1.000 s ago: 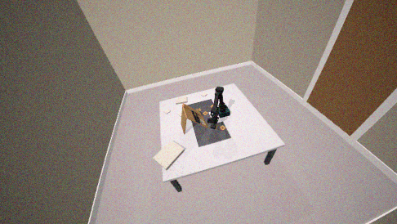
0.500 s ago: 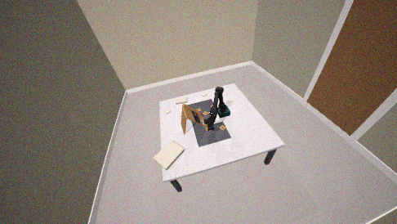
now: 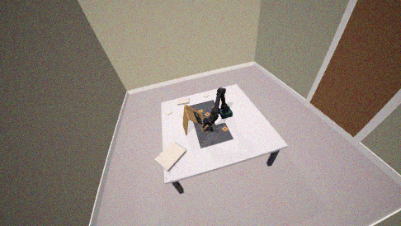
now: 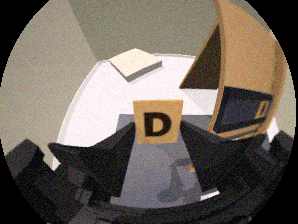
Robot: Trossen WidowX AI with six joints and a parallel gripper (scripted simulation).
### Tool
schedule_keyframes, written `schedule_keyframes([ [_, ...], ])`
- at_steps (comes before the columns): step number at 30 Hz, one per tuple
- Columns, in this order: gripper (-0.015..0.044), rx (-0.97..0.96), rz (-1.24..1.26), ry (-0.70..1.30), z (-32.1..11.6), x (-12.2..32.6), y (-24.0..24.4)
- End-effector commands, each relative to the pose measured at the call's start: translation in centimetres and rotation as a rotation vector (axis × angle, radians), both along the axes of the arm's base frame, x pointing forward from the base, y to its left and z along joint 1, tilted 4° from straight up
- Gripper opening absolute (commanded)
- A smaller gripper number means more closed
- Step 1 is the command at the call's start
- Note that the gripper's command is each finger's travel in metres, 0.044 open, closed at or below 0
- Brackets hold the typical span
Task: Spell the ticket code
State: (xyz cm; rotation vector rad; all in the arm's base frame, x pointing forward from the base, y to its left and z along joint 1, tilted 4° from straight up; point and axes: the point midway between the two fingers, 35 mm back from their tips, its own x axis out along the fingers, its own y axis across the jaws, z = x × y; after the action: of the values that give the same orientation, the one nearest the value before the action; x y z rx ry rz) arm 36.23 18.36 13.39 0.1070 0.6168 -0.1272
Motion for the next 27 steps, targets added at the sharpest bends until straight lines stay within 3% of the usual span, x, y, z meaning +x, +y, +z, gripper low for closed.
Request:
schedule_keyframes([
  [1,0.0,-0.042,0.006,-0.039,0.87,0.66,-0.02],
  [27,0.0,-0.043,0.006,-0.039,0.77,0.3,-0.98],
])
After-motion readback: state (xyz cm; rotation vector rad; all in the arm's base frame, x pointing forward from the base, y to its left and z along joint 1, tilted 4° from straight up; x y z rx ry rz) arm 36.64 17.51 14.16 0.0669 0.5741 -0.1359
